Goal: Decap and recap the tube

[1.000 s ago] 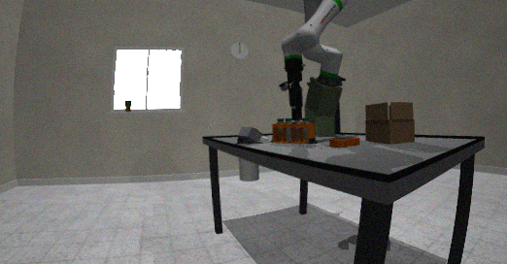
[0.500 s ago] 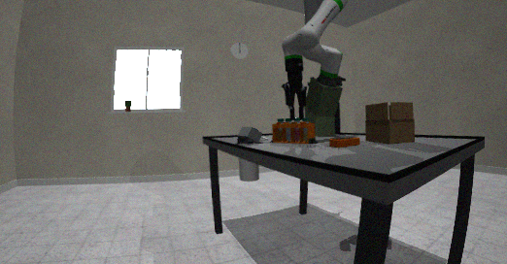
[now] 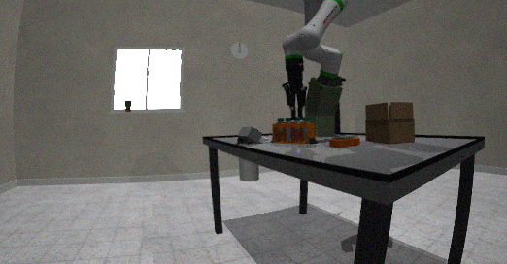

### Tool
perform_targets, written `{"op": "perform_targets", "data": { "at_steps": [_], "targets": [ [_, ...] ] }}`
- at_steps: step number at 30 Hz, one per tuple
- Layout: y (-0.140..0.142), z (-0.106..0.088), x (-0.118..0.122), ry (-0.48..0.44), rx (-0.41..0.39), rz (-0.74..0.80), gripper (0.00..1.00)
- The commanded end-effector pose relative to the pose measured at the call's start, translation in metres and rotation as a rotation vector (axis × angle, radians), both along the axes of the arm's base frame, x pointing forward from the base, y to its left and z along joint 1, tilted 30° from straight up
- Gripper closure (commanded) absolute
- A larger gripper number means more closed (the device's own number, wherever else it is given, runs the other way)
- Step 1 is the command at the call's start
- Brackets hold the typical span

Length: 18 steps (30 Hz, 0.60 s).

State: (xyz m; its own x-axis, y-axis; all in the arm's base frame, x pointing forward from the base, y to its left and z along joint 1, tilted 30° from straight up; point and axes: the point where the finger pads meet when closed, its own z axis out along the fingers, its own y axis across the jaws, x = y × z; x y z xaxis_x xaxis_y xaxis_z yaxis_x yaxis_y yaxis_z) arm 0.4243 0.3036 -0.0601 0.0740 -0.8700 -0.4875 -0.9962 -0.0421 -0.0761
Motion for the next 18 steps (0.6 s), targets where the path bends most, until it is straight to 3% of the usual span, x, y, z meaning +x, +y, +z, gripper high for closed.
{"op": "perform_targets", "data": {
  "at_steps": [1, 12, 18],
  "targets": [
    [-0.0003, 0.0007, 0.0005, -0.050, -0.005, 0.087, 0.70],
    [-0.0006, 0.0012, 0.0004, -0.319, -0.030, 0.563, 0.70],
    [-0.0007, 0.0014, 0.0004, -0.319, -0.030, 0.563, 0.70]
  ]
}}
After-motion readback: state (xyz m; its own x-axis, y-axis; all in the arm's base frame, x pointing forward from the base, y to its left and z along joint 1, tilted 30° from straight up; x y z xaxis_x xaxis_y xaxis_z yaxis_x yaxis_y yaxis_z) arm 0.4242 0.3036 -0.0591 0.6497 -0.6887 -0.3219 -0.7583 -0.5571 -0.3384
